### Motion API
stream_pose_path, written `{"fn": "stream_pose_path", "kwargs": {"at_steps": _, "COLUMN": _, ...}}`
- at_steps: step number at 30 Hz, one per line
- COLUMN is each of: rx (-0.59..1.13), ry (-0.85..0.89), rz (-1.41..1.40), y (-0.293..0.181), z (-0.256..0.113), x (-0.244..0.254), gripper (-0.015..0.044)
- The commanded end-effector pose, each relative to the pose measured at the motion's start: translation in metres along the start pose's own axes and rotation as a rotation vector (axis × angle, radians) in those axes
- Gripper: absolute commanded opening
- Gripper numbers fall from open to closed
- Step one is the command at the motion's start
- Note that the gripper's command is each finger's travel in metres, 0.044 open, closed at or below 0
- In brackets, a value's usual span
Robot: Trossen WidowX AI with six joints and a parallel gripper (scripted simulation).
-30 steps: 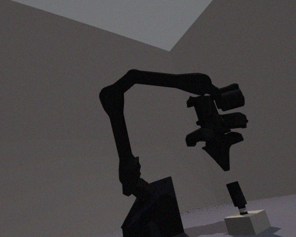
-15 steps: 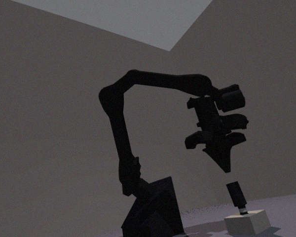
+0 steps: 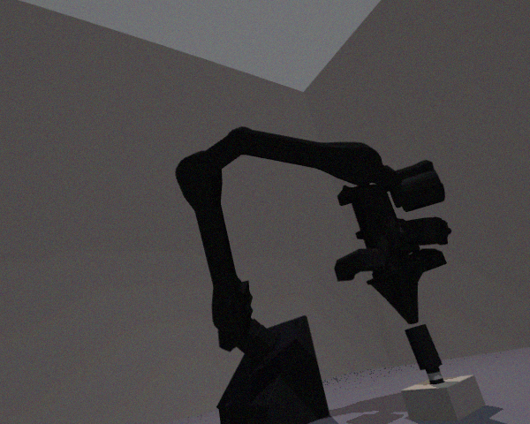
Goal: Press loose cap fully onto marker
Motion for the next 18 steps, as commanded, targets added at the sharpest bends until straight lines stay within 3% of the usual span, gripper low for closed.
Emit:
{"fn": "stream_pose_path", "kwargs": {"at_steps": 1, "rx": -0.002, "ry": -0.003, "rz": -0.005, "y": -0.001, "z": 0.007, "x": 0.000, "gripper": 0.0000}}
{"fn": "stream_pose_path", "kwargs": {"at_steps": 15, "rx": -0.011, "ry": 0.003, "rz": 0.002, "y": 0.002, "z": 0.009, "x": 0.001, "gripper": 0.0000}}
{"fn": "stream_pose_path", "kwargs": {"at_steps": 18, "rx": -0.010, "ry": 0.006, "rz": 0.001, "y": 0.004, "z": -0.012, "x": 0.003, "gripper": 0.0000}}
Point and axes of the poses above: the point midway between the two fingers, 35 mm back from their tips, its own z axis out along the fingers, its own x axis across the jaws, y = z × x, the point moved 6 cm from there along -z, back along the fingers, and after that the axes turned 4 degrees about z, right-handed, at the moved point
